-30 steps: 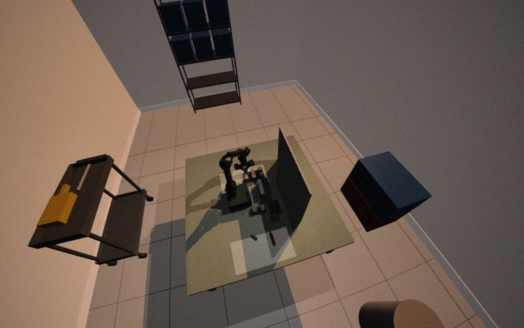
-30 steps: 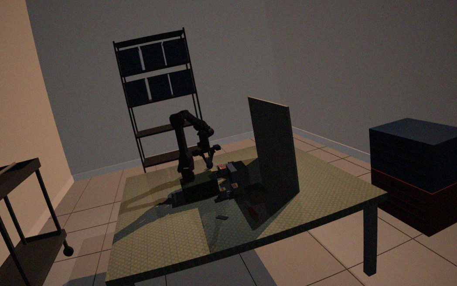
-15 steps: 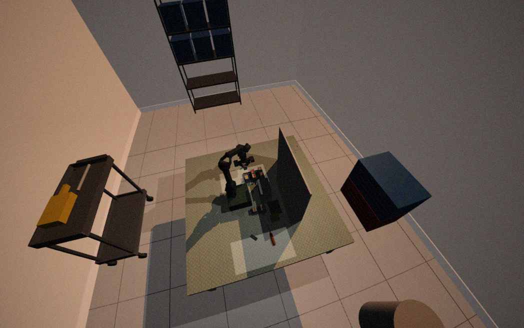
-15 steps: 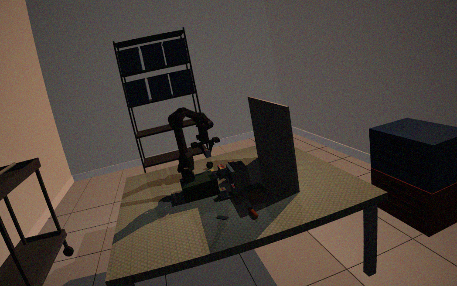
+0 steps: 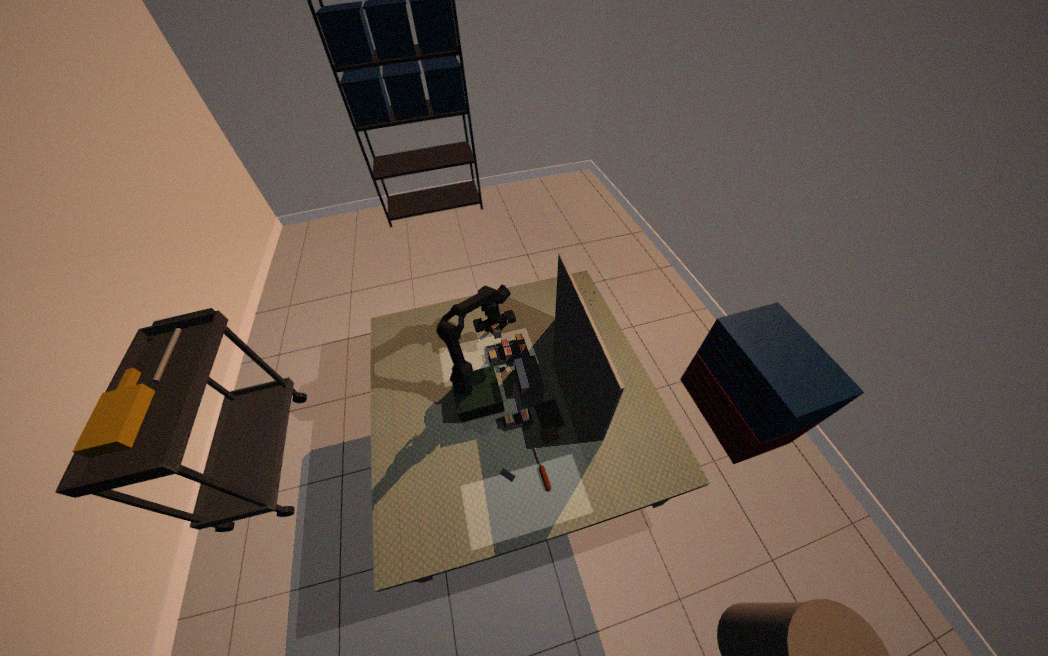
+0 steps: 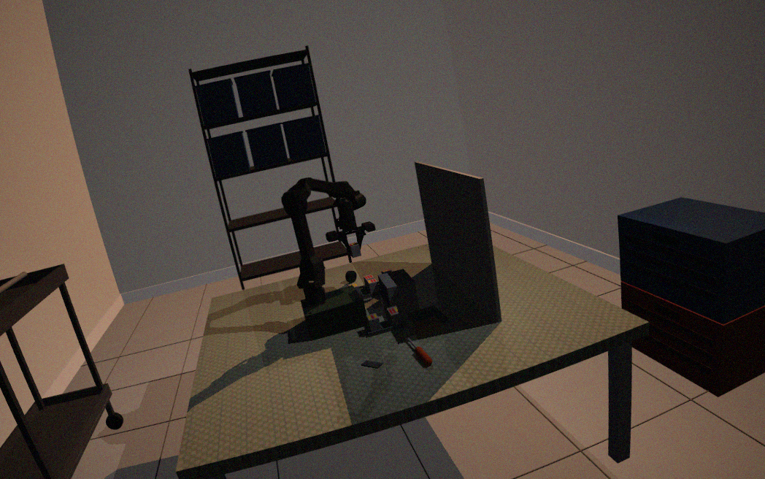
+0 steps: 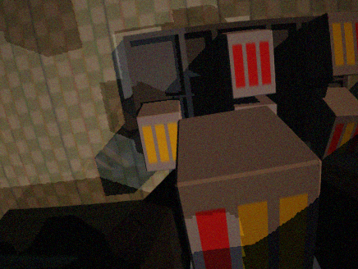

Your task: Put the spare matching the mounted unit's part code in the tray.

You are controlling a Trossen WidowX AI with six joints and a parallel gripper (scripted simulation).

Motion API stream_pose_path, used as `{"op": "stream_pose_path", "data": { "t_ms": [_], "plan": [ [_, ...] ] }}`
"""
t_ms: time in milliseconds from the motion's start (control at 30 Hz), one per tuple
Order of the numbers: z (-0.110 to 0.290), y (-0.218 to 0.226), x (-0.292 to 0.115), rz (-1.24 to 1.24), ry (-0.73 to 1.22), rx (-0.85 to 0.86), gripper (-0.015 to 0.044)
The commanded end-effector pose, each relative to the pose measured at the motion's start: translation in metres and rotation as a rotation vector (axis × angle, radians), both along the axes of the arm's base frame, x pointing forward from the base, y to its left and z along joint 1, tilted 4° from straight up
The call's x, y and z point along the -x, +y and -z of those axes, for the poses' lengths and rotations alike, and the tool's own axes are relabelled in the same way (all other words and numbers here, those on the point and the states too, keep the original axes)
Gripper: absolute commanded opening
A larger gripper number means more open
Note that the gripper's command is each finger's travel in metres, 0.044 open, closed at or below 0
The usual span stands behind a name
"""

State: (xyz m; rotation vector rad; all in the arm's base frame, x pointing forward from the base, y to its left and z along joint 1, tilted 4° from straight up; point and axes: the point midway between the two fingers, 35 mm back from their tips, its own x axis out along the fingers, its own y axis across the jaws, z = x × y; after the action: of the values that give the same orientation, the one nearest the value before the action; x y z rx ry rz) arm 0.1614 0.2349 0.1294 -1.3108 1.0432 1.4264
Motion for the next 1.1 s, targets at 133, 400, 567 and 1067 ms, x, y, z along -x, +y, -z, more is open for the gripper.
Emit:
{"op": "stream_pose_path", "data": {
  "t_ms": [133, 400, 567, 1067],
  "plan": [
    [-0.002, -0.015, -0.038, 0.003, -0.023, -0.001, 0.0000],
    [-0.001, -0.038, -0.073, 0.055, -0.019, 0.003, 0.0000],
    [0.001, -0.057, -0.092, 0.113, -0.009, 0.006, 0.0000],
    [0.002, -0.123, -0.147, 0.124, -0.018, 0.028, 0.0000]
  ]
}}
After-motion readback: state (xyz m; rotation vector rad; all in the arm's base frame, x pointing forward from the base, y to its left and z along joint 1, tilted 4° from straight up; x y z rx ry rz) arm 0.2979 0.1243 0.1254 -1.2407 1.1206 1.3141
